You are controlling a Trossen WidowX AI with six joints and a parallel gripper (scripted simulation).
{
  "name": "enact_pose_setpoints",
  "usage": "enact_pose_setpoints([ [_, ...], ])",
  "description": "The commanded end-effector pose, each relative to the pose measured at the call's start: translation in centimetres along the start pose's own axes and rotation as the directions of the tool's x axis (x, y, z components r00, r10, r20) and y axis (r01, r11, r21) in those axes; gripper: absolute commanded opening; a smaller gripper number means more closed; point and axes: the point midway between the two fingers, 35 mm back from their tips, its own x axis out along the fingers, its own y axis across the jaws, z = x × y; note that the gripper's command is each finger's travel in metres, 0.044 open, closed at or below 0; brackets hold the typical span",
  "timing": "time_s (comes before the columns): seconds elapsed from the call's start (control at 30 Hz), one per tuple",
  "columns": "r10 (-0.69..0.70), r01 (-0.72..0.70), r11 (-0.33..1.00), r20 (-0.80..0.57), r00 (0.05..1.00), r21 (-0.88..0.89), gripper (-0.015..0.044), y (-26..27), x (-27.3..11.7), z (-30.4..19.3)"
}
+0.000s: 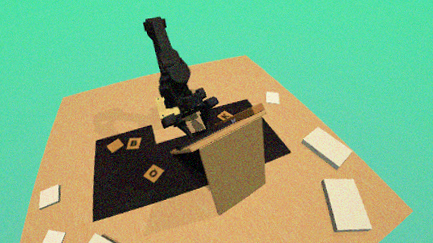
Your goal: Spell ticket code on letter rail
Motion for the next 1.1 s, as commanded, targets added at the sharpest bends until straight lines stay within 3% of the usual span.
enact_pose_setpoints([
  [0.0, -0.002, 0.002, 1.000, 0.001, 1.000, 0.003, 0.0000, 0.3, 0.0, 0.0],
  [0.47, -0.001, 0.001, 1.000, 0.001, 1.000, 0.004, 0.0000, 0.9, 0.0, 0.0],
  [0.83, -0.001, 0.001, 1.000, 0.001, 1.000, 0.004, 0.0289, 0.8, -0.4, 0.0],
  [1.07, -0.002, 0.002, 1.000, 0.001, 1.000, 0.004, 0.0295, 0.8, -1.2, 0.0],
])
